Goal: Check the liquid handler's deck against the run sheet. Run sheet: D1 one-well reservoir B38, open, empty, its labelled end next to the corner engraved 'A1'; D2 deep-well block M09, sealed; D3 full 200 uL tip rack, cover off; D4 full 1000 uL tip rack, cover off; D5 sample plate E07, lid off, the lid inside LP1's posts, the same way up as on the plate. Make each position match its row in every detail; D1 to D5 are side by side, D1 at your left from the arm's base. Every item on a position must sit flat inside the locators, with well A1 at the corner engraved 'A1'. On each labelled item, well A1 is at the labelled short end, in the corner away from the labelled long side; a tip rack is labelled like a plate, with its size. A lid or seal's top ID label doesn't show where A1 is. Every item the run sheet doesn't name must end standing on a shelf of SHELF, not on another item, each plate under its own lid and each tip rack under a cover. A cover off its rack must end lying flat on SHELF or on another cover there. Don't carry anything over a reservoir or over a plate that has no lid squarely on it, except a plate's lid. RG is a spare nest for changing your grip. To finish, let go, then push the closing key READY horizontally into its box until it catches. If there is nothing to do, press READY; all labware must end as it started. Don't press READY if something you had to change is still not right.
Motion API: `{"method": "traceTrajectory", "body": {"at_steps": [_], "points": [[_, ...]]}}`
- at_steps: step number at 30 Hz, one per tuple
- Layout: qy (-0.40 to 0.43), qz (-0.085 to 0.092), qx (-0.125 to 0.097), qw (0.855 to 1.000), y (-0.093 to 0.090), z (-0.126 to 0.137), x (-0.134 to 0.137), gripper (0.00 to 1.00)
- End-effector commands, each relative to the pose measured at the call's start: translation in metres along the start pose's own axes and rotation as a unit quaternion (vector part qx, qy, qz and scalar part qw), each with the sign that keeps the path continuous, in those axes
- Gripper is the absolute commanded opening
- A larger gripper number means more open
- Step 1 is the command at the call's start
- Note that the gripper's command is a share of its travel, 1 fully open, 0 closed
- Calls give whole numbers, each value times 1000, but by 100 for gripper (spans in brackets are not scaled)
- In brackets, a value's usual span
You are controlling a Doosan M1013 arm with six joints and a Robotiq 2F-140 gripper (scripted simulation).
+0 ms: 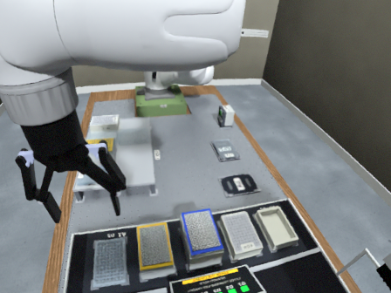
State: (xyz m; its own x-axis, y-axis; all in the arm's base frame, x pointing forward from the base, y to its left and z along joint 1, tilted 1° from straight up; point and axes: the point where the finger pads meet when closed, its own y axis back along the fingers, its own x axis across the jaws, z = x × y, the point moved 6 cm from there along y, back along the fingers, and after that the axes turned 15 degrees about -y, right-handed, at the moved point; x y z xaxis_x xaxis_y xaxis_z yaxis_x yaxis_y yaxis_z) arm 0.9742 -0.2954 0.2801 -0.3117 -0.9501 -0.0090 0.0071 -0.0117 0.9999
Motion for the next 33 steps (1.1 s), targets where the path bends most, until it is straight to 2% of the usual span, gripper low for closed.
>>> {"method": "traceTrajectory", "body": {"at_steps": [1, 18, 19, 33], "points": [[0, 2, -1, 1000, 3, 0, 4, 79], [0, 2, -1, 1000, 3, 0, 4, 79], [0, 2, -1, 1000, -5, 0, 4, 79], [0, 2, -1, 1000, -53, 0, 4, 79]]}}
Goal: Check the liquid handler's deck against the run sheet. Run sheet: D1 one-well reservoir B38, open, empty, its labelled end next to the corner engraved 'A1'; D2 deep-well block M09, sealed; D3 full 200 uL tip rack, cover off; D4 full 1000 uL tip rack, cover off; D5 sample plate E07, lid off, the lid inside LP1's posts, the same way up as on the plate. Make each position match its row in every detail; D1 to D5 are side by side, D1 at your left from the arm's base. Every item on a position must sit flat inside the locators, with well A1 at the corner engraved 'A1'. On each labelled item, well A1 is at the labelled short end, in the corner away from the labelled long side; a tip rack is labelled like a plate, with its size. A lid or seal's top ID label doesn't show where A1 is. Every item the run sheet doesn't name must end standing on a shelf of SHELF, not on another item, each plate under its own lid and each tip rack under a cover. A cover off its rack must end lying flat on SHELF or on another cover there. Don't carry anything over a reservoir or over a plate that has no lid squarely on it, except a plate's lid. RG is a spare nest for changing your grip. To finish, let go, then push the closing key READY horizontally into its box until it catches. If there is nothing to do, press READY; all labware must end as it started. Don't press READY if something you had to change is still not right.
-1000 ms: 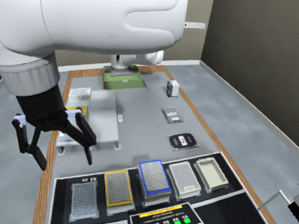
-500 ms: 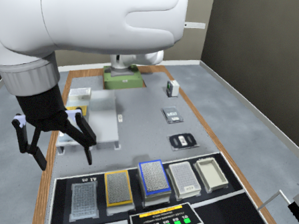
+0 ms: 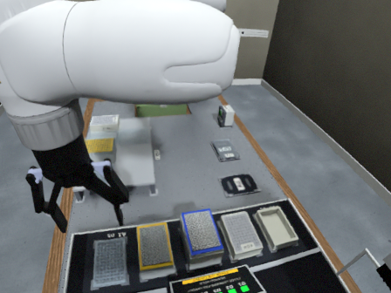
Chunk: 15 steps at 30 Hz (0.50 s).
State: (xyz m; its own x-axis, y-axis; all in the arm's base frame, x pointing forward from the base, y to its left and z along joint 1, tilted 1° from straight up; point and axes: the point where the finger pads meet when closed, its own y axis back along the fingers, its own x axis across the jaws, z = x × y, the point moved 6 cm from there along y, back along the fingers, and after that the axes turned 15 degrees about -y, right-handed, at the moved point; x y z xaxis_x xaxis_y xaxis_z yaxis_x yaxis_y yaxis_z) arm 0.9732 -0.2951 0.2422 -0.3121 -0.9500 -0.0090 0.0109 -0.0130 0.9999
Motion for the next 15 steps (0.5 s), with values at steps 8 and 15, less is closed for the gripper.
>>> {"method": "traceTrajectory", "body": {"at_steps": [8, 15], "points": [[1, 2, 1, 1000, -35, -1, 4, 79], [1, 2, 1, 1000, -58, -1, 3, 79]]}}
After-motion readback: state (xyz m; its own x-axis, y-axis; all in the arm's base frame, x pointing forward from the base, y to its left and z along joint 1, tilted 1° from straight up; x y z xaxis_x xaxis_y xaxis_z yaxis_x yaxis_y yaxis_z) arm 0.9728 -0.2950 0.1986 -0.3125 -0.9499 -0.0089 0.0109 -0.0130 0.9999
